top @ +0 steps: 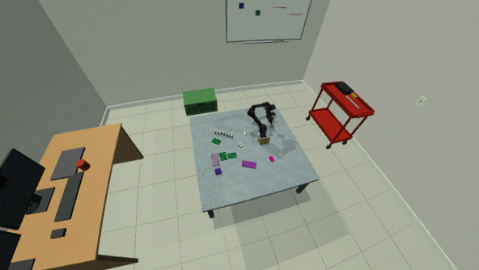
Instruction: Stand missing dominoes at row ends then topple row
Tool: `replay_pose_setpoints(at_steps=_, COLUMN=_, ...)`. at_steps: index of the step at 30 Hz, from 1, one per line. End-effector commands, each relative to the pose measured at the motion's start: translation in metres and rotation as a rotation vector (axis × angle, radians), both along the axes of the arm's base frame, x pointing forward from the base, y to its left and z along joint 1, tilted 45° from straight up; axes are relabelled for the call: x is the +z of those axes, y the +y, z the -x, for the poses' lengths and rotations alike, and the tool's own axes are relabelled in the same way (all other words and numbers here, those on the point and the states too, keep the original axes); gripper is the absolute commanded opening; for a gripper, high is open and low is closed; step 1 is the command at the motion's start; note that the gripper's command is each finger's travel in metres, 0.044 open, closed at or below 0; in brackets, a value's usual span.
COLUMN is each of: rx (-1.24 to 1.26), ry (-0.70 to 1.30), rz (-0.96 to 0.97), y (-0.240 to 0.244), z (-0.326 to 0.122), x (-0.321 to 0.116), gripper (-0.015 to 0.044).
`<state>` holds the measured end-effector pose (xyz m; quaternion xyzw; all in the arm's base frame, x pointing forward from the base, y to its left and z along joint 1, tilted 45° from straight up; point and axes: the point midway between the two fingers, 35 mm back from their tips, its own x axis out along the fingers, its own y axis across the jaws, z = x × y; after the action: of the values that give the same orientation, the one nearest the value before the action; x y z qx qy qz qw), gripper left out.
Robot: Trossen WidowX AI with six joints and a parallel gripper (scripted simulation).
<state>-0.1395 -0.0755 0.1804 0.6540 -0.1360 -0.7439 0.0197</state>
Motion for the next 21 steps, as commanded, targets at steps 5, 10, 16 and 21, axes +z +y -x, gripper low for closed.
replay_pose_setpoints(at_steps=5, rx=0.079, ry=0.002, rz=-0.017, y=-0.013, z=-0.003, x=-0.001, gripper=0.0269)
replay_pose_setpoints(at_steps=10, rx=0.265, ry=0.016, rz=-0.054, y=-0.046, z=-0.015, x=-0.005, gripper=0.0138)
replay_pose_setpoints(at_steps=16, rx=0.553, ry=0.039, rz=-0.087, y=-0.084, z=-0.045, x=-0.013, gripper=0.0)
replay_pose_setpoints(at_steps=21, rx=0.793, ry=0.067, rz=-0.112, y=-0.11, z=-0.079, x=-0.02, gripper=0.0)
